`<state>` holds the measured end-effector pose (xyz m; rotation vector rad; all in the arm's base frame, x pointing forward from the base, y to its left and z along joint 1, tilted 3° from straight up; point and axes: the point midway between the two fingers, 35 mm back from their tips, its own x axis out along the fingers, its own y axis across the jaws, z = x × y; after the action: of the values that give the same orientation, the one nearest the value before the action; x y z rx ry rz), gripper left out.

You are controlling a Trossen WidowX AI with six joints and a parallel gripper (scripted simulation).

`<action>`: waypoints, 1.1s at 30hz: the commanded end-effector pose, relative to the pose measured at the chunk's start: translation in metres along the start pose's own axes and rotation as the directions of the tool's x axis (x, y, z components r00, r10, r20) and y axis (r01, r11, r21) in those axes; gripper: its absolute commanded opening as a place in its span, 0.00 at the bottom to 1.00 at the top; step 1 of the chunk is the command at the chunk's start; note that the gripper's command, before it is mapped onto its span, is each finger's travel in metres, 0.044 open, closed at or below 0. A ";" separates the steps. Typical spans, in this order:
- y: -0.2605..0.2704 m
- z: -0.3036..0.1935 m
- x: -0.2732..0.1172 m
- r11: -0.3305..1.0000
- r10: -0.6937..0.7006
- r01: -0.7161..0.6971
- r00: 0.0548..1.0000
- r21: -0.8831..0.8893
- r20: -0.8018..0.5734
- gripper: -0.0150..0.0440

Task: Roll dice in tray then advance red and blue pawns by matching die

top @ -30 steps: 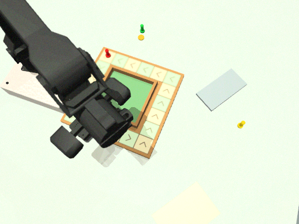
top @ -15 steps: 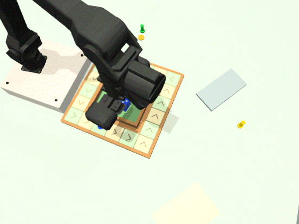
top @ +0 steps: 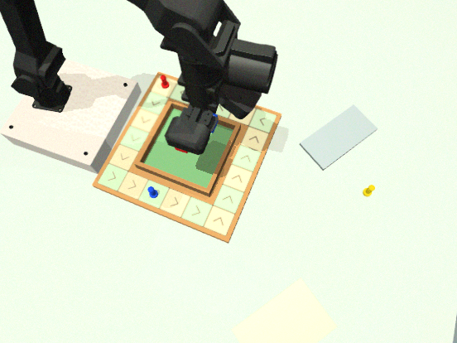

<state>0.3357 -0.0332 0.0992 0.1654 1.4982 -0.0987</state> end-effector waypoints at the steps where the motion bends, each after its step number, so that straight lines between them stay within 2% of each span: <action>1: 0.007 -0.001 0.002 1.000 -0.004 0.004 1.000 -0.007 0.004 0.25; 7: 0.006 0.006 0.009 1.000 -0.005 0.007 0.983 -0.011 0.184 0.25; 13: 0.005 0.012 0.015 1.000 -0.006 0.012 0.925 -0.014 0.379 0.25; 25: 0.006 0.015 0.019 1.000 0.001 0.006 0.700 -0.007 0.714 0.25; 27: 0.006 0.014 0.018 1.000 0.002 0.004 0.667 -0.006 0.745 0.25; 33: 0.006 0.006 0.010 1.000 0.002 0.003 0.664 -0.006 0.748 0.25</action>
<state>0.3491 -0.0283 0.0825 0.0912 0.6776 -0.1357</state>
